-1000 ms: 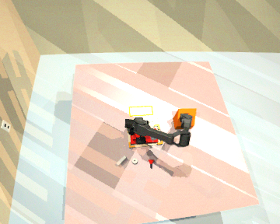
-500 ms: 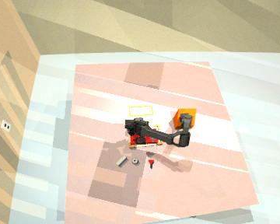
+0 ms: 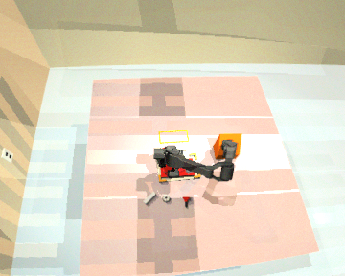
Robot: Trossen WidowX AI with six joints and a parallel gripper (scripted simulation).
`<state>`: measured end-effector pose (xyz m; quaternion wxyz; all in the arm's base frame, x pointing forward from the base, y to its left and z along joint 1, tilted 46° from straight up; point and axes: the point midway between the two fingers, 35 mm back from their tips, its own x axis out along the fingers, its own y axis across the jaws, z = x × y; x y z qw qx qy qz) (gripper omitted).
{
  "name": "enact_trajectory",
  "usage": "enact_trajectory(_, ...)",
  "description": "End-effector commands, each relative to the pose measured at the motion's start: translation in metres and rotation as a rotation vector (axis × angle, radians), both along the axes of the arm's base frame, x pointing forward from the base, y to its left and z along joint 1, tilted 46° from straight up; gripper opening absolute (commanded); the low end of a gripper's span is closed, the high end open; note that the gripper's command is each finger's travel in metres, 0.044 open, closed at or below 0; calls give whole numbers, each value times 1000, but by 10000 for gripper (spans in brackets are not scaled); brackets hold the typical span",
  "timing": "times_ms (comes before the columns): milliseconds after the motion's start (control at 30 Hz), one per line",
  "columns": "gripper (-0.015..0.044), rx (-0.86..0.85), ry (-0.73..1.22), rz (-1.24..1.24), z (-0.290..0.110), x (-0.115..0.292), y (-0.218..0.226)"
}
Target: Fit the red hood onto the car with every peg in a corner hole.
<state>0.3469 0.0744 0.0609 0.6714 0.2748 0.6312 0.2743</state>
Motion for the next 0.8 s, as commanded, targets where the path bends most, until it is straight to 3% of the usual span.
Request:
enact_trajectory(0, 0, 6, 6, -3, -2, -1, 2)
enact_trajectory(767, 0, 1, 0, 1, -5, 0, 5)
